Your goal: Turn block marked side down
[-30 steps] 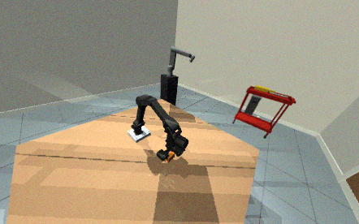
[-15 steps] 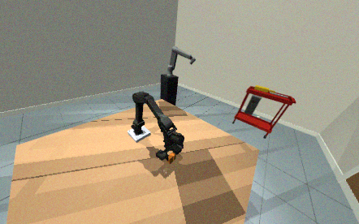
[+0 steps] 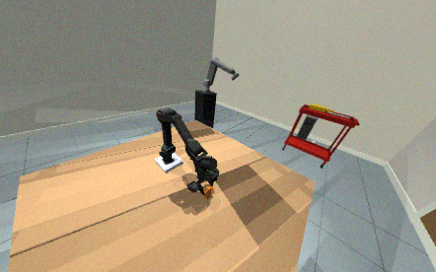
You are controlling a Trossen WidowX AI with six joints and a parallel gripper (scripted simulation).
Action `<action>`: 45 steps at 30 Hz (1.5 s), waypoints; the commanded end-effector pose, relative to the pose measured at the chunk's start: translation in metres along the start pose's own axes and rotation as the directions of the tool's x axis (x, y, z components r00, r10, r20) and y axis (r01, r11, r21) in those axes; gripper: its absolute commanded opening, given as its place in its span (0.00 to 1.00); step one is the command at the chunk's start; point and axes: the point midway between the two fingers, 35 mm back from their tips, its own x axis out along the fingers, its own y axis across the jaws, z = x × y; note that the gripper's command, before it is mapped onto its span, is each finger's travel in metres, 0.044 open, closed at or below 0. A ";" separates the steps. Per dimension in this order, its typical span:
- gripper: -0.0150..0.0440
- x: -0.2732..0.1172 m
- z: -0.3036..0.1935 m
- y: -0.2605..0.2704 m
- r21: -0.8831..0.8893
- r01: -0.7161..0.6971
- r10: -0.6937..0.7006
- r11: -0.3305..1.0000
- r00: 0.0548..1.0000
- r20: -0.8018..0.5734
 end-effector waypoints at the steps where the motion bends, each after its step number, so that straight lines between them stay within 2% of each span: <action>1: 0.25 -0.002 -0.002 -0.001 -0.003 0.005 -0.005 1.000 0.998 0.056; 8: 0.25 -0.001 -0.003 -0.001 -0.003 0.005 -0.005 1.000 0.995 0.103; 28: 0.25 0.039 -0.004 0.001 -0.005 0.003 -0.001 1.000 0.926 0.378; 45: 0.25 0.032 -0.020 -0.001 -0.003 0.005 -0.002 1.000 0.809 0.587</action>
